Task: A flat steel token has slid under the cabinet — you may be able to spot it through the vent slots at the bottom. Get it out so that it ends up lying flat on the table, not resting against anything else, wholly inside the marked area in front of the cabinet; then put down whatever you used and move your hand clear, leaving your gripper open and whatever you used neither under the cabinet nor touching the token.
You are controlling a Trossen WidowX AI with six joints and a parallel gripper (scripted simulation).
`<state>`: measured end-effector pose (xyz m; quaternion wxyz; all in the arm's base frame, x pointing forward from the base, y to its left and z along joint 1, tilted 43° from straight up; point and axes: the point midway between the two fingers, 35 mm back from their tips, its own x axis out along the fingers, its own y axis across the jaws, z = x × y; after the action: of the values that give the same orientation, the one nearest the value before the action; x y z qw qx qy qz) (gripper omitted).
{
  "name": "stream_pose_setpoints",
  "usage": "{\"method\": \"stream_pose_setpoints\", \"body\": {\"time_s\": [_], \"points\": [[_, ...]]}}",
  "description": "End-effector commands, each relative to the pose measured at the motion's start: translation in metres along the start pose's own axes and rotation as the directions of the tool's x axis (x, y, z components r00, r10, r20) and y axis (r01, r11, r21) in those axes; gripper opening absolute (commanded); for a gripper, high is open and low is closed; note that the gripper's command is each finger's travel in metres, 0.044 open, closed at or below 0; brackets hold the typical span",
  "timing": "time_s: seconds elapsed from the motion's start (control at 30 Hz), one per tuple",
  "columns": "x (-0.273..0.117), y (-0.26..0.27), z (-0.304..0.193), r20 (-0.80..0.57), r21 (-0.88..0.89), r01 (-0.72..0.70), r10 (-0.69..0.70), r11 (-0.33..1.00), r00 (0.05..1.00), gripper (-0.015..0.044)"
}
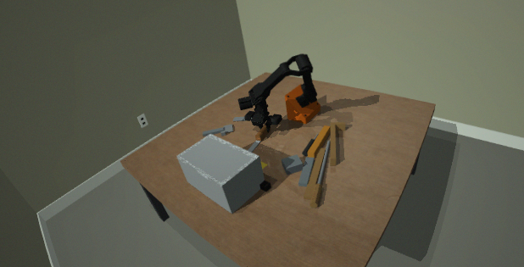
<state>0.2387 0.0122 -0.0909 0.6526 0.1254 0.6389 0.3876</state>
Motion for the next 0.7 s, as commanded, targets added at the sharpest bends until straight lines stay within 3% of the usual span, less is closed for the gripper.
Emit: {"method": "stream_pose_setpoints", "body": {"time_s": [0.0, 0.67], "points": [[-0.0001, 0.0, 0.0, 0.0, -0.001, 0.0, 0.0, 1.0, 1.0, 0.0], [-0.002, -0.0001, 0.0002, -0.001, -0.137, -0.002, 0.001, 0.991, 1.0, 0.0]]}}
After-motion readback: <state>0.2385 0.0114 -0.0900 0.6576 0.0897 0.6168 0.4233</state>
